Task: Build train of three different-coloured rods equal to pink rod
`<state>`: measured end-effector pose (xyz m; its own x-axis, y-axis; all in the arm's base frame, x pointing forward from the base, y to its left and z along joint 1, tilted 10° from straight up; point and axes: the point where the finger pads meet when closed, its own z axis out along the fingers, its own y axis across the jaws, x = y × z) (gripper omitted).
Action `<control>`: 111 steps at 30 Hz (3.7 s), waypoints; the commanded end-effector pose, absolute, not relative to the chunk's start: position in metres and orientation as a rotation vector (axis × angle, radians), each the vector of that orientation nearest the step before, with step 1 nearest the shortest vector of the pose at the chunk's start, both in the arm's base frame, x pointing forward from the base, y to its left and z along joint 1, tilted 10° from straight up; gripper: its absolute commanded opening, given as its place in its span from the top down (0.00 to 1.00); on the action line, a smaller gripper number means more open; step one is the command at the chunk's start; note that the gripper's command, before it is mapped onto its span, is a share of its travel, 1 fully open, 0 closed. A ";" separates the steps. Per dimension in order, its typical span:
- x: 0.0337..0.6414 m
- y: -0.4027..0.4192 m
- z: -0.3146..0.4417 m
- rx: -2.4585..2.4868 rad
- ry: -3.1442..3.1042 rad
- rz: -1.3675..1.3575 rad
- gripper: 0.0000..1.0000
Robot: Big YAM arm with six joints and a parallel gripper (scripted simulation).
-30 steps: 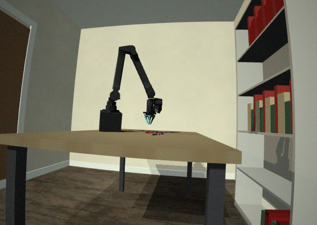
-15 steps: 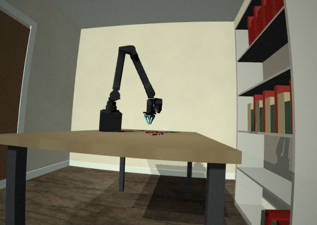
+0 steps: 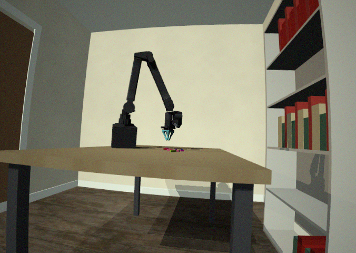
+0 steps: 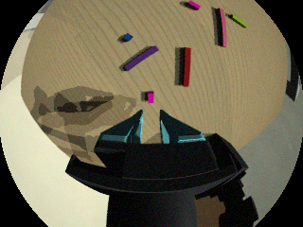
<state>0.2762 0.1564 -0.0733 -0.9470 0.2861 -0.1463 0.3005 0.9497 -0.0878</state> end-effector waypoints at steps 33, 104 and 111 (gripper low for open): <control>0.284 0.151 -0.116 0.453 2.963 -0.161 0.77; 0.281 0.160 -0.113 0.445 2.946 -0.131 0.77; 0.281 0.160 -0.113 0.445 2.946 -0.131 0.77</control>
<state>0.2758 0.1506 -0.1207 -0.9463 0.2889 -0.1449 0.3034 0.9486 -0.0900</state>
